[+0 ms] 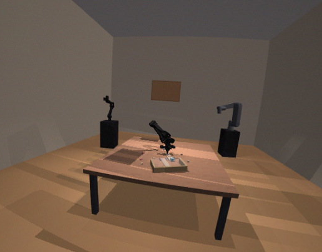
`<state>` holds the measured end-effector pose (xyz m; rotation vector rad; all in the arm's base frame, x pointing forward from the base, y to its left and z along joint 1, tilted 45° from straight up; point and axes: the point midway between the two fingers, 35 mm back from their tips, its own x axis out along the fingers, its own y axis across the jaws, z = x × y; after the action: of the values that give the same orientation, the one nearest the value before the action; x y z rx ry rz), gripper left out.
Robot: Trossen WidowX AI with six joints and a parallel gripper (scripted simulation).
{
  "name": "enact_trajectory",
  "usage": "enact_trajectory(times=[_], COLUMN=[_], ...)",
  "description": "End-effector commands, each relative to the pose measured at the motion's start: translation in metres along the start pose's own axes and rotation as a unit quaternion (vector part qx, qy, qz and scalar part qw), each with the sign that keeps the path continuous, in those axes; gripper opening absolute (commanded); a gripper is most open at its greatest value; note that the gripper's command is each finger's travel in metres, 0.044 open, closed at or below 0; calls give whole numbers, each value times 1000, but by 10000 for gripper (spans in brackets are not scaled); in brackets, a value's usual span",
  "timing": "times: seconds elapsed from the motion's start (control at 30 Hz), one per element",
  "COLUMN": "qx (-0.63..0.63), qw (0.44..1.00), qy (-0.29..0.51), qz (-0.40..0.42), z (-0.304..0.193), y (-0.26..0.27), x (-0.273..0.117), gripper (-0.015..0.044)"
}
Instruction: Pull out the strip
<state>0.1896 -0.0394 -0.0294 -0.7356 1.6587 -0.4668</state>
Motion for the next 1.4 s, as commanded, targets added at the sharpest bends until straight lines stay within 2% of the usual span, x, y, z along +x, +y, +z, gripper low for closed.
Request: enact_trajectory(times=[0.0, 0.53, 0.7, 0.8, 1.0, 1.37], qx=[-4, -4, -4, -4, -94, -96], qw=[1000, 1000, 1000, 1000, 995, 995], qy=[17, 17, 15, 16, 16, 15], qz=[1, 1, 2, 2, 3, 3], z=[-11, -11, 3, 3, 29, 81], y=[0, 0, 0, 0, 0, 1], x=[5, 5, -39, -42, -43, -50], gripper=[0, 0, 0, 0, 158, 440])
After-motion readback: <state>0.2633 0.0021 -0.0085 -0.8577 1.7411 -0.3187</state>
